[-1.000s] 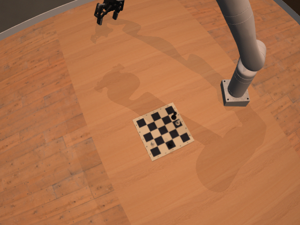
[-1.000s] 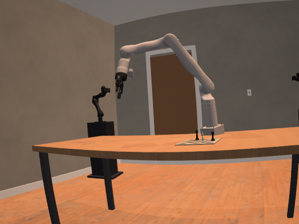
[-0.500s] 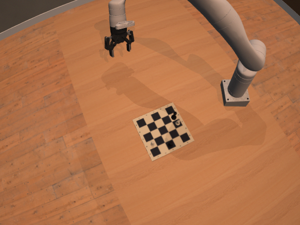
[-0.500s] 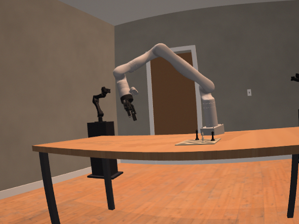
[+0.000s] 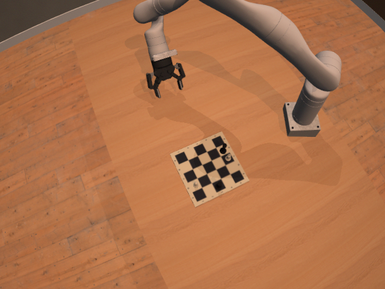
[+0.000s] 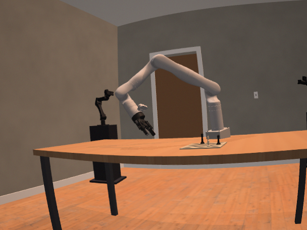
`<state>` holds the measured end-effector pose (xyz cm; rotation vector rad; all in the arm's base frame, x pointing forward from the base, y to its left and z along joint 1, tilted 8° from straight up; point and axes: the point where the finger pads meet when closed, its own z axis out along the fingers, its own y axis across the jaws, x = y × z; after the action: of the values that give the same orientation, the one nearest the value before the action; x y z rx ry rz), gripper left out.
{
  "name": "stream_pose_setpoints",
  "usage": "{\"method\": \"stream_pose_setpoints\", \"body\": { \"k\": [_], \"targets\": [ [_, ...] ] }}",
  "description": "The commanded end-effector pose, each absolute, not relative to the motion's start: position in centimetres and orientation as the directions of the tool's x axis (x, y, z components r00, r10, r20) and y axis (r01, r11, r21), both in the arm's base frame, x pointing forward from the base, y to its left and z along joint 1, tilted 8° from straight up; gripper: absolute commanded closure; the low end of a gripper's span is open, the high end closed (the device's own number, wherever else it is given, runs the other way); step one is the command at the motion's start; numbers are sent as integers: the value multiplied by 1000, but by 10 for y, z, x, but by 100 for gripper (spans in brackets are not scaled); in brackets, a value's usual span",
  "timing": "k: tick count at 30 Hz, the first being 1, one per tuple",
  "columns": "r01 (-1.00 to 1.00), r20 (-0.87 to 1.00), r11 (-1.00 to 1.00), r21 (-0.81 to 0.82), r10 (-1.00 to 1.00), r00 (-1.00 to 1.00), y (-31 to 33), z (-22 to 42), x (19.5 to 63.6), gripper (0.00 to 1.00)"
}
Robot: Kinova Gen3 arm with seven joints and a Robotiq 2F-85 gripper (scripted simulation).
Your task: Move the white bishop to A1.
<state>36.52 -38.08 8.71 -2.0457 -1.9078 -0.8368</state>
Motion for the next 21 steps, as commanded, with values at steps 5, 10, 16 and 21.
{"method": "stream_pose_setpoints", "body": {
  "k": [5,10,16,21],
  "targets": [
    [973,627,-169,155,778,35,-356,59,362,0],
    [974,650,-180,137,758,49,-349,54,362,0],
    [974,680,-195,113,730,68,-340,48,361,0],
    [974,692,-202,102,718,76,-336,45,361,0]
  ]
}}
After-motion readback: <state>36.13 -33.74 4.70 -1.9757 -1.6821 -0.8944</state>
